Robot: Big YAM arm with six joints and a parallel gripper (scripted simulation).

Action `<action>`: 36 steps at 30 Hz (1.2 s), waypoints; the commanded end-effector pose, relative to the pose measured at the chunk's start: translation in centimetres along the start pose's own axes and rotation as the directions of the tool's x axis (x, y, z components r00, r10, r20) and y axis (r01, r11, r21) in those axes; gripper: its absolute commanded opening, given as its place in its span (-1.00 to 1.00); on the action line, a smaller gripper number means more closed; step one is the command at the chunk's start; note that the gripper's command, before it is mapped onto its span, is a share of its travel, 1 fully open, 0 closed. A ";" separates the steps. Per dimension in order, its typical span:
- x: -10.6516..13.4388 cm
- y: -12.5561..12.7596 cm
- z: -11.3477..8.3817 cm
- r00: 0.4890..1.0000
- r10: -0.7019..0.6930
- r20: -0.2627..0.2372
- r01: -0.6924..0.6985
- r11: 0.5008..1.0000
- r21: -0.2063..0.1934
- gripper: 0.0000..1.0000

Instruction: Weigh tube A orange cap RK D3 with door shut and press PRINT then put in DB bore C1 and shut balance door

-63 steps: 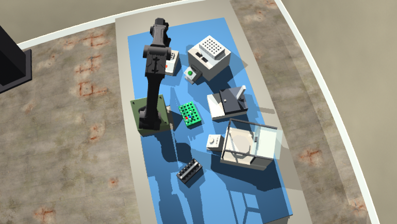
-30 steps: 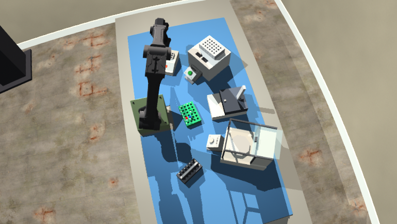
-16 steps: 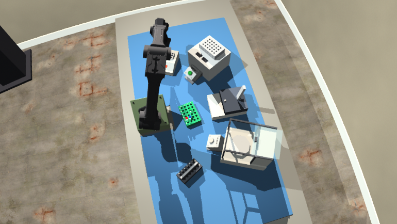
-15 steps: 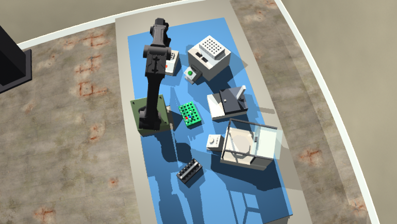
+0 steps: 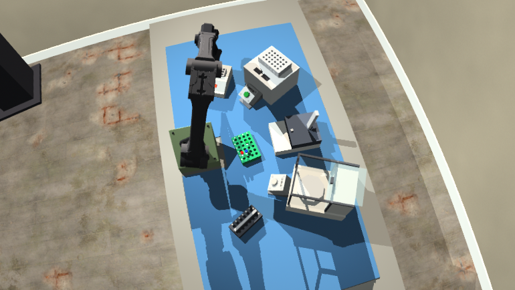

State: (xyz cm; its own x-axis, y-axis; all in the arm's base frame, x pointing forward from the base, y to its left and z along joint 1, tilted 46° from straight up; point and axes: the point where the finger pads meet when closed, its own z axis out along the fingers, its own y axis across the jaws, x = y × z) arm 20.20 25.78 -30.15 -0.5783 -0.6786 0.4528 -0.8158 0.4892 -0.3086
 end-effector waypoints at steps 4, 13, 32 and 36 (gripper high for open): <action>-2.8 -0.1 -0.1 1.000 0.006 0.026 -0.006 1.000 -0.007 -0.82; -2.8 -0.1 -0.2 1.000 0.007 0.029 -0.007 1.000 -0.007 -0.82; -2.8 0.0 -0.2 0.999 0.008 0.035 -0.008 1.000 -0.007 -0.82; -2.8 0.0 -0.2 0.999 0.008 0.037 -0.008 1.000 -0.007 -0.82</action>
State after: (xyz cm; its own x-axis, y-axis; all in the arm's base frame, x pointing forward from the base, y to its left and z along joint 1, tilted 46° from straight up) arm 20.32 25.99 -30.18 -0.5792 -0.6802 0.4493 -0.8151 0.4902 -0.3085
